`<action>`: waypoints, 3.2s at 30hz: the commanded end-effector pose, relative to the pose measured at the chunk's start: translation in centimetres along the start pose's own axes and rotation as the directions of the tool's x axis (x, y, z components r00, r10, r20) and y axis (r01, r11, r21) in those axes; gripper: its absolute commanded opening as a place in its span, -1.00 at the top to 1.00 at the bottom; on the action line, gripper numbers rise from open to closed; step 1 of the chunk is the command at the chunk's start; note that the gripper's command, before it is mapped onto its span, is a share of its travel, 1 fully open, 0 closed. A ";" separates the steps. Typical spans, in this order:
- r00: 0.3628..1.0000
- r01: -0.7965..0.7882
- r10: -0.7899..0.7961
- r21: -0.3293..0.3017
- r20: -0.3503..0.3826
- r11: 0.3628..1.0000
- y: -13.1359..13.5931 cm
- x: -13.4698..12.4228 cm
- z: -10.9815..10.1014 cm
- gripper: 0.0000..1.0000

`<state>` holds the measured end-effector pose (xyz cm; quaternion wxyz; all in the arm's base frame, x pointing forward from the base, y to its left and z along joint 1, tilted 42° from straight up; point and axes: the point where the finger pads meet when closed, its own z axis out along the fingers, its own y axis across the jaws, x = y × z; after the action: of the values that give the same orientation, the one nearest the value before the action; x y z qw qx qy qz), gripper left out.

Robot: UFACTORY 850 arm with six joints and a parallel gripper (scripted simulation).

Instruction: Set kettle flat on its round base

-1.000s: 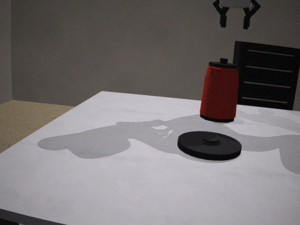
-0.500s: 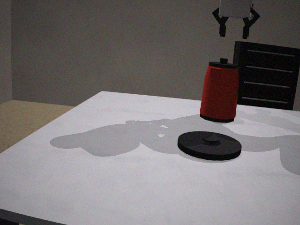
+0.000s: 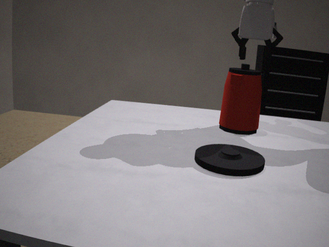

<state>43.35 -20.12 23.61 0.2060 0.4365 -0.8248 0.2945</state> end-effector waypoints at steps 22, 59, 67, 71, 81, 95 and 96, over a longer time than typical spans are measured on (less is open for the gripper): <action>1.000 -0.001 0.001 0.003 0.000 1.000 -0.2 0.0 3.4 -0.63; 1.000 -0.001 0.001 0.003 0.000 1.000 -0.2 -0.1 3.4 -0.63; 1.000 -0.001 0.001 0.003 0.000 1.000 -0.2 -0.1 3.4 -0.63; 1.000 -0.001 0.001 0.003 0.000 1.000 -0.2 -0.1 3.4 -0.63; 1.000 -0.001 0.001 0.003 0.000 1.000 -0.2 -0.1 3.4 -0.63; 1.000 -0.001 0.001 0.003 0.000 1.000 -0.2 -0.1 3.4 -0.63; 1.000 -0.001 0.001 0.003 0.000 1.000 -0.2 -0.1 3.4 -0.63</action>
<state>43.24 -22.44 21.11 0.2058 0.4363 -0.8245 0.2957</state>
